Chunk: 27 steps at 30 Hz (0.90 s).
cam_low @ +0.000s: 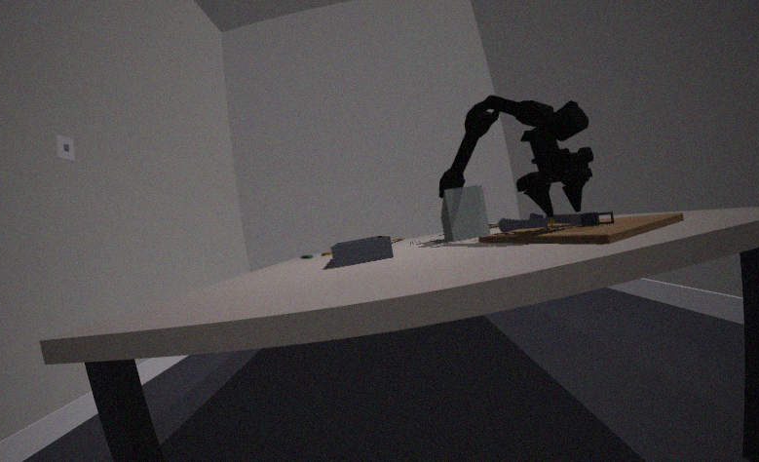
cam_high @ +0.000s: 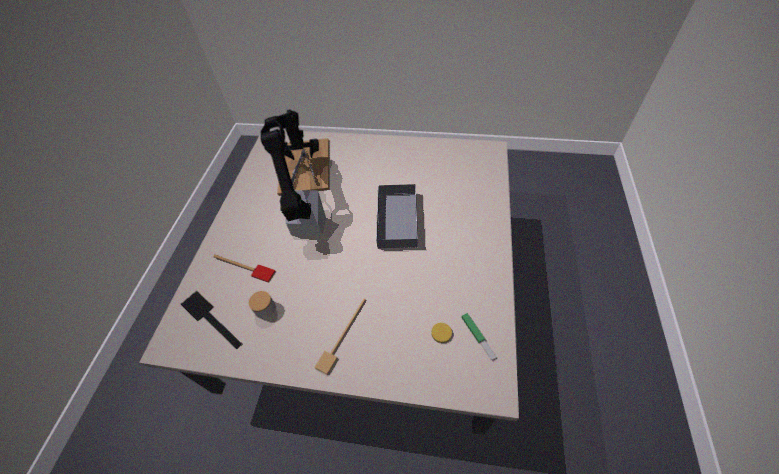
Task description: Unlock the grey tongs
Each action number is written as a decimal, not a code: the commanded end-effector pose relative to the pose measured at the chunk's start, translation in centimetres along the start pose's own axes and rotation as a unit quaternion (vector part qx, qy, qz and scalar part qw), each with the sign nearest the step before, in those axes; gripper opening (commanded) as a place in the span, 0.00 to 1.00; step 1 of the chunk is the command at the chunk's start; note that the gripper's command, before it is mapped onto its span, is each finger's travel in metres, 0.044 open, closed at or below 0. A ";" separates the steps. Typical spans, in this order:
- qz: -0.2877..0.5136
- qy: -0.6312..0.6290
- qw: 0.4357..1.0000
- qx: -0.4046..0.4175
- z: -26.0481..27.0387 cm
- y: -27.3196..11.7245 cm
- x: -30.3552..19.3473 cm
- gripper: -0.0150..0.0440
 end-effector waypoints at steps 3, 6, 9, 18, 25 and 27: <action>0.011 0.000 1.000 0.000 -0.1 -1.8 -1.3 1.00; 0.029 -0.001 1.000 0.001 -0.3 -4.5 -3.9 1.00; 0.051 -0.003 0.999 0.003 -0.5 -7.3 -7.3 1.00; 0.077 -0.005 0.997 0.006 -0.7 -10.1 -11.7 1.00; 0.073 -0.004 0.997 0.007 -0.7 -13.1 -11.1 1.00; 0.072 -0.003 0.997 0.007 -0.7 -14.8 -10.9 1.00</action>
Point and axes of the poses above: the point midway between the two fingers, 35 mm back from their tips, its own y axis out along the fingers, its own z axis across the jaws, x = y × z, the point moved 9 cm from there along -y, back along the fingers, and after that the axes turned 4 degrees about -y, right-handed, at the moved point
